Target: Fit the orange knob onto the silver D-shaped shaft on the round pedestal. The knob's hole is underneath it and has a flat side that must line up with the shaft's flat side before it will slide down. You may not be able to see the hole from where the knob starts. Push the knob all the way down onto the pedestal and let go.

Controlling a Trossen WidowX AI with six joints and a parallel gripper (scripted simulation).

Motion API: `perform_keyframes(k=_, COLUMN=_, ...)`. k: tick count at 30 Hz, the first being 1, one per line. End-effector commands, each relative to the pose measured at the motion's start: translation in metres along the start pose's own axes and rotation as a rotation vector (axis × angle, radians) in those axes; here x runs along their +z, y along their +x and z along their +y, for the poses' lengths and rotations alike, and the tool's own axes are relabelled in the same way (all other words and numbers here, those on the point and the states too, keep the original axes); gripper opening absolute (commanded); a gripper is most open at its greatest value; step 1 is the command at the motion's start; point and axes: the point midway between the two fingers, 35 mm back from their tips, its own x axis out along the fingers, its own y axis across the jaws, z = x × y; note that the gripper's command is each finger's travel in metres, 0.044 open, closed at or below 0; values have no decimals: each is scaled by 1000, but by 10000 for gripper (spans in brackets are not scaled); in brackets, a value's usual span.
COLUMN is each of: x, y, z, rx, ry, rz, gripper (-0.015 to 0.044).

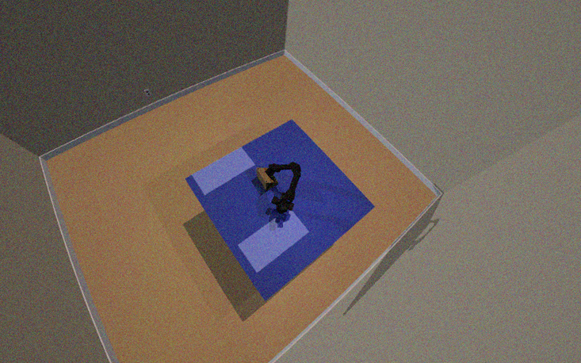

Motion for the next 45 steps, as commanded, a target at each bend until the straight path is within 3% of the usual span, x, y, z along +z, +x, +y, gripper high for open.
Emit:
perform_keyframes(k=1, x=0, y=0, z=-1, rx=3, ry=-6, rz=-3, gripper=0)
perform_keyframes(k=24, x=0, y=-2, z=-2, rx=3, ry=-6, rz=-3, gripper=0)
perform_keyframes(k=32, x=1, y=-2, z=-1, rx=3, ry=-215, rz=-4, gripper=0)
perform_keyframes(k=45, x=0, y=3, z=-1, rx=3, ry=-215, rz=-3, gripper=0)
